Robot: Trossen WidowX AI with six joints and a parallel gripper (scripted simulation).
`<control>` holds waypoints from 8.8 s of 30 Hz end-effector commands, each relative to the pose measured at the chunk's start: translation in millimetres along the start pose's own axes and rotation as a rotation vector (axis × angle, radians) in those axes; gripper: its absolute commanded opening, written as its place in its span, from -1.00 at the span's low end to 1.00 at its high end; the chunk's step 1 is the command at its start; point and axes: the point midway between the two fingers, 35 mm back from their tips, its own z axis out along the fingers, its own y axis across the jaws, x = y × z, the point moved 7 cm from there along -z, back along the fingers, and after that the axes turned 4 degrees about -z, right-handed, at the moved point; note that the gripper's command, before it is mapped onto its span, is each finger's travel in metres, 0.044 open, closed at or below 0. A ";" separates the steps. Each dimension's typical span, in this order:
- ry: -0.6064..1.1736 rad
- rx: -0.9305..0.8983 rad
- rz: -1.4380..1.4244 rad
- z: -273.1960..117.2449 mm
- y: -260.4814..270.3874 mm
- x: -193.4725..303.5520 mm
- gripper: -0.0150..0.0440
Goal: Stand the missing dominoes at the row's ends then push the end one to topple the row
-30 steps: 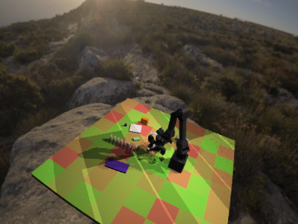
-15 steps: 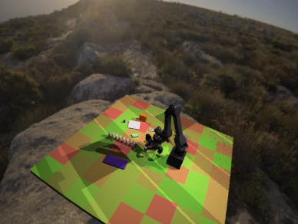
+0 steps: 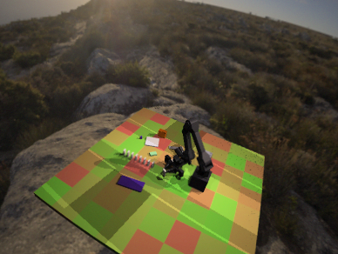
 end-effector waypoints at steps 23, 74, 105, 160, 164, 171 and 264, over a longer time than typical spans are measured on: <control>0.003 0.002 0.002 4.1 12.9 23.6 -0.13; 1.270 -0.085 0.066 96.7 -13.5 -107.4 1.00; 1.457 -0.097 -0.006 94.8 4.2 -74.0 1.00; 1.455 0.143 0.263 83.5 -33.8 -194.3 -0.13; 1.397 0.535 0.683 77.6 -84.9 -190.8 -0.13; 1.356 0.679 0.837 72.9 -104.0 -188.2 -0.13; 1.391 0.607 0.752 -28.0 -79.8 -96.6 -0.49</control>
